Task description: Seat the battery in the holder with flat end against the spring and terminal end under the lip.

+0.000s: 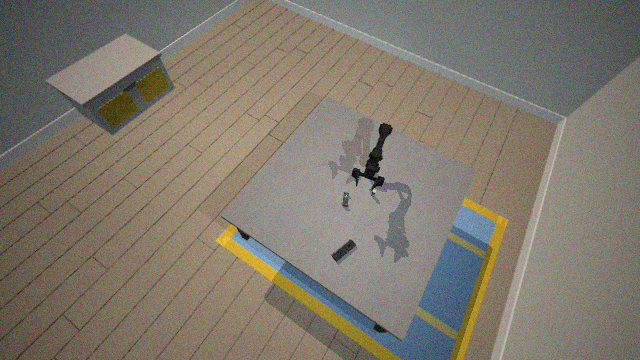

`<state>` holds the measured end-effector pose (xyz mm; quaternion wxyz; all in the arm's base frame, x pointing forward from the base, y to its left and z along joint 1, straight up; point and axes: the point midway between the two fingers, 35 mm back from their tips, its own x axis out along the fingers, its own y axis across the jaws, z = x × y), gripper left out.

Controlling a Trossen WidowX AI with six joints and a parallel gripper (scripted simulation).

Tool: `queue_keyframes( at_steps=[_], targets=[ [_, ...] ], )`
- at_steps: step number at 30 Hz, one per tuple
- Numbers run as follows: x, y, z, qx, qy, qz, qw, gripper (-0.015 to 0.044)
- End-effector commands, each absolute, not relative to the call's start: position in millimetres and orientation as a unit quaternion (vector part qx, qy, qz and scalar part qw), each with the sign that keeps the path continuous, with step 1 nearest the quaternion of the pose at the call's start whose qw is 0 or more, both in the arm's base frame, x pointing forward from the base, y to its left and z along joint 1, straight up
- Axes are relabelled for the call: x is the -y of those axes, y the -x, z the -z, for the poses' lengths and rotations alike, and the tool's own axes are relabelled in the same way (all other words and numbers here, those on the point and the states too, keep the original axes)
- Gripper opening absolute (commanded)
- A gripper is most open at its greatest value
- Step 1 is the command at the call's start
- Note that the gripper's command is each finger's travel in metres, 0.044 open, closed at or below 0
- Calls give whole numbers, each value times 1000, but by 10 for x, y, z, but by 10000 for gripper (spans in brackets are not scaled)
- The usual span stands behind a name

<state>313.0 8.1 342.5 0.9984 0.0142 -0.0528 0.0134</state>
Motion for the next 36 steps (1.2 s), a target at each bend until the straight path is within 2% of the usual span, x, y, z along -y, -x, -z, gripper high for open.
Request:
queue_keyframes(
  at_steps=[1,5,8,15,26,36],
  targets=[
    [-99,-3140,-3397,45,-12,-16,999,374],
    [-472,-3194,-2827,-114,39,-76,990,269],
    [-774,-3027,-2345,-249,98,-138,954,190],
    [-1051,-2510,-1817,-419,195,-228,857,6],
    [-1032,-1483,-1562,-608,339,-342,631,0],
    [-1026,-1457,-1565,-612,343,-344,624,0]
  ],
)
